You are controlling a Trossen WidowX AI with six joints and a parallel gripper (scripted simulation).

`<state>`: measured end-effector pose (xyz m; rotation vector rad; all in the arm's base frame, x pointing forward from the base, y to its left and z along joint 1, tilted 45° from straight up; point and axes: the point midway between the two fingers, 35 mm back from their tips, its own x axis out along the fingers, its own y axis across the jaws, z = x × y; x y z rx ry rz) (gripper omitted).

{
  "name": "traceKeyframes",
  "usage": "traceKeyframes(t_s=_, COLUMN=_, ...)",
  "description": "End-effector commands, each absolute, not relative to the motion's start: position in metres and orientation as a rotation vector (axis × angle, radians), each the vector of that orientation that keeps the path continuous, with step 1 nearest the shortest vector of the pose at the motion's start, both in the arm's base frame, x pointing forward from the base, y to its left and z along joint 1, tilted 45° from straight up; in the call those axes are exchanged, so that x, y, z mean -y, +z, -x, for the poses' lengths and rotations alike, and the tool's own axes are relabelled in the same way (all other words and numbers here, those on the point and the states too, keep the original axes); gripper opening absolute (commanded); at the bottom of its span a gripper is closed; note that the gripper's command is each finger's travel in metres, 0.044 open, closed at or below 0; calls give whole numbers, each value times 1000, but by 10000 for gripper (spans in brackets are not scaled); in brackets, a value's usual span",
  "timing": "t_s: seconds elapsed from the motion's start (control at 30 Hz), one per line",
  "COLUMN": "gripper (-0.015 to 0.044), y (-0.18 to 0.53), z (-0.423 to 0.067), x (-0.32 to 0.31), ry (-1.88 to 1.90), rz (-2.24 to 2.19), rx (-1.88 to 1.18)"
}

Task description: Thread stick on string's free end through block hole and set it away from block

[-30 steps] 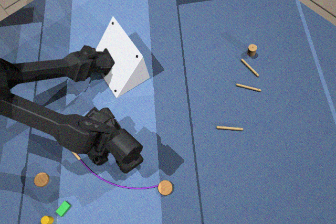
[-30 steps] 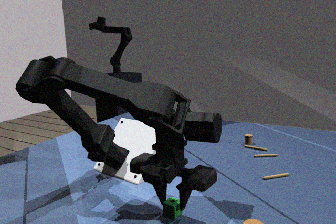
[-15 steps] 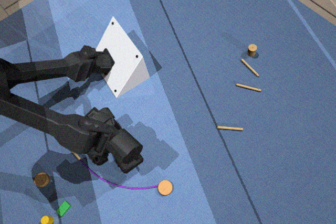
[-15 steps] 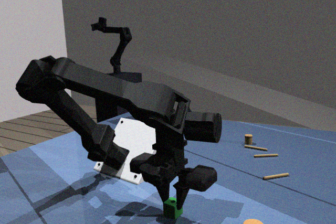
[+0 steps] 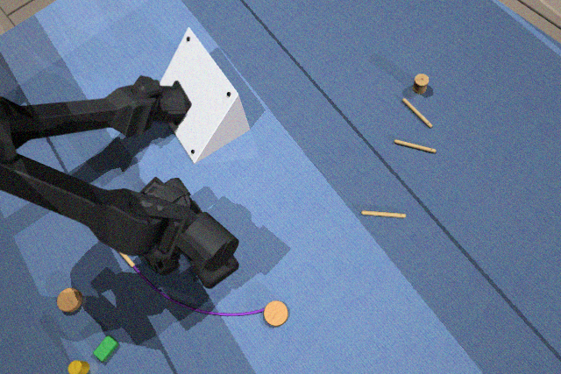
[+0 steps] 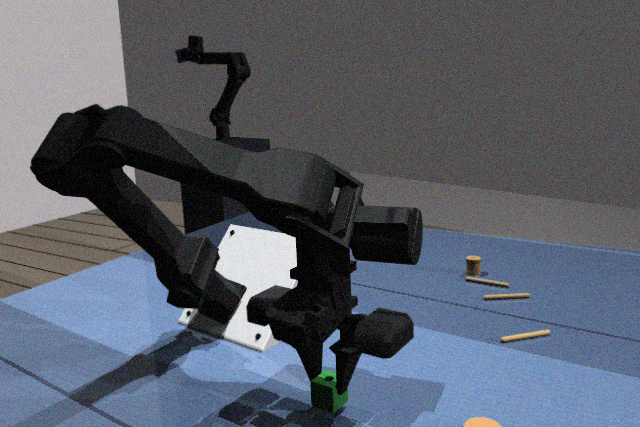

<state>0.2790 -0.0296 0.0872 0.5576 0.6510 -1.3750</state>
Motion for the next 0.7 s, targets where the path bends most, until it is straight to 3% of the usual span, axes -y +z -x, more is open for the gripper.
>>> traceKeyframes(t_s=0.0, gripper=0, y=89, z=-279, x=27, ry=-1377, rz=-564, rx=-651)
traceKeyframes(t_s=0.67, gripper=0, y=98, z=-279, x=33, ry=-1336, rz=-697, rx=-802)
